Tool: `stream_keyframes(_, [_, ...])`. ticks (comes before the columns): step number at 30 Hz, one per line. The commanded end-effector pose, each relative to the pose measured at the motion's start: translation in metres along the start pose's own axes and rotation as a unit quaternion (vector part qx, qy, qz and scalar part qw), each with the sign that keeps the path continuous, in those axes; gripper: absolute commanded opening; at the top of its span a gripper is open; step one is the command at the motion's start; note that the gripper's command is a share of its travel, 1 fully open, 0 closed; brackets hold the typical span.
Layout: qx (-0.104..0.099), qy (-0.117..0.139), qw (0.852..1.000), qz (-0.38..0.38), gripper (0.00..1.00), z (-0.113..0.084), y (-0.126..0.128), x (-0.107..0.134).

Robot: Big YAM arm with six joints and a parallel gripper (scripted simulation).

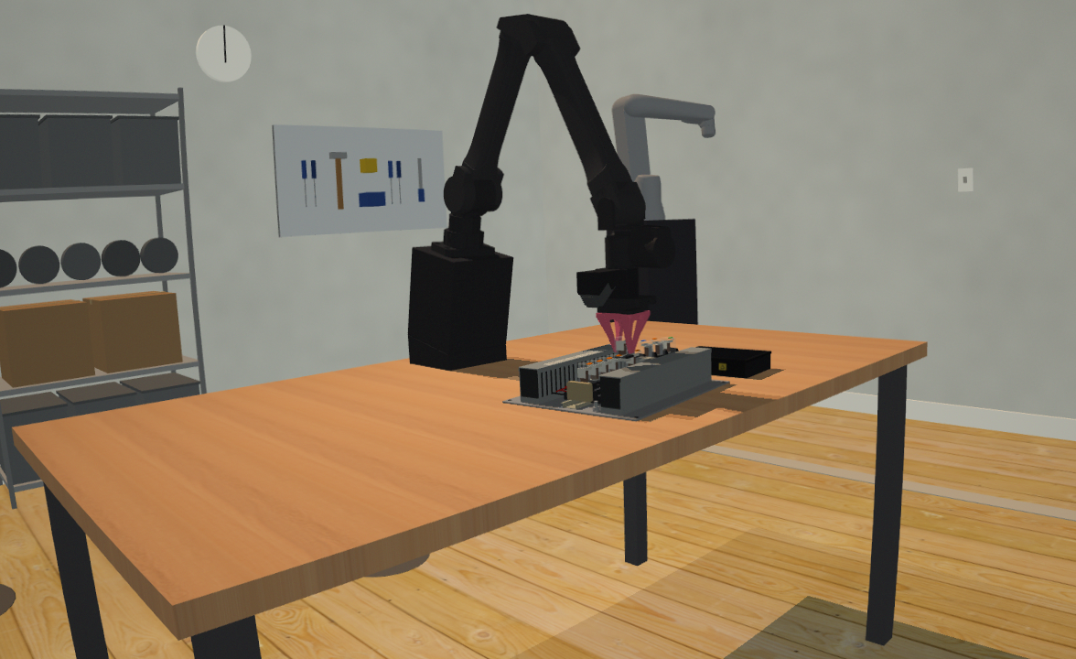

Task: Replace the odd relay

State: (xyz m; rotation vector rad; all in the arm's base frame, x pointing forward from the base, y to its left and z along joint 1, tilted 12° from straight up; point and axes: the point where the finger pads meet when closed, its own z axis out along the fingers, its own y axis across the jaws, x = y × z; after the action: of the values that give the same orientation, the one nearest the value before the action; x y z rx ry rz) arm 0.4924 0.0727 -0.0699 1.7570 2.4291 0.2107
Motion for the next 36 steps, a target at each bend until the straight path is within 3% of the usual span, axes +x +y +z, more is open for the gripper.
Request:
stream_keyframes(1, [-0.024,-0.006,1.000,0.003,0.00,-0.021,0.021,-0.003])
stream_keyframes(24, [-0.024,-0.006,1.000,0.003,0.00,-0.023,0.020,-0.003])
stream_keyframes(36, [-0.015,-0.005,1.000,0.003,0.00,-0.055,0.011,-0.001])
